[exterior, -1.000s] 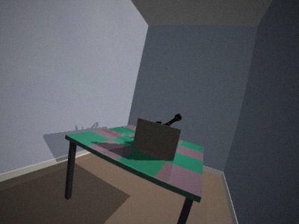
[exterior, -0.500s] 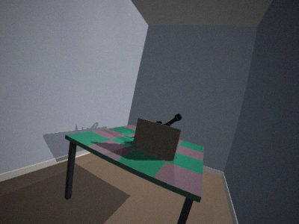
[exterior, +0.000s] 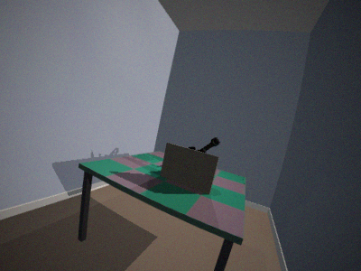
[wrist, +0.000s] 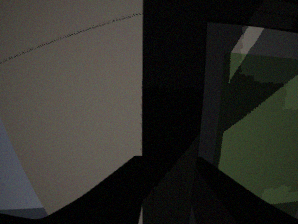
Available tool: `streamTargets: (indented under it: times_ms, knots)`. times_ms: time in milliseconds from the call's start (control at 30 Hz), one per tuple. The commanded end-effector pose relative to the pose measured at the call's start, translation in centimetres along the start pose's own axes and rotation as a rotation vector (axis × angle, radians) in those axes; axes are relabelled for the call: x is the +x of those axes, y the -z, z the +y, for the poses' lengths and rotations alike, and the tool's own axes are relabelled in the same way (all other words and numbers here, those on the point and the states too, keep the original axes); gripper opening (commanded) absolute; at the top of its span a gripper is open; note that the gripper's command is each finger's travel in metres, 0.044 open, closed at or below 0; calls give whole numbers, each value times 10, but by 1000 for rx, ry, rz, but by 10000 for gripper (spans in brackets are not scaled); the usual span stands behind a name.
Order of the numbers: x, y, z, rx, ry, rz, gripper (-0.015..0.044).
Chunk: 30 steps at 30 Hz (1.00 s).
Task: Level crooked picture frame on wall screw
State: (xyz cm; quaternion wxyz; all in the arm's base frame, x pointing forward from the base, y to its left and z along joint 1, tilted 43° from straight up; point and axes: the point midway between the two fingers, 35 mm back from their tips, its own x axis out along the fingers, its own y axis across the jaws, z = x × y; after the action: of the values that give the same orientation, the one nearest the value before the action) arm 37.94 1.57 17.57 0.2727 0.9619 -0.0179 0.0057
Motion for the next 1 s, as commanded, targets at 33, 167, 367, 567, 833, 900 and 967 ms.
streamTargets:
  times_ms: [33,167,367,567,833,900,967]
  knots:
    - [0,3,2,5,-14,7,0]
    - [0,2,1,5,-14,7,0]
    - [0,2,-1,5,-14,7,0]
    - [0,2,-3,5,-14,7,0]
    - [0,2,-5,2,-5,7,0]
    - [0,2,-5,2,-5,7,0]
    - [0,2,-5,2,-5,7,0]
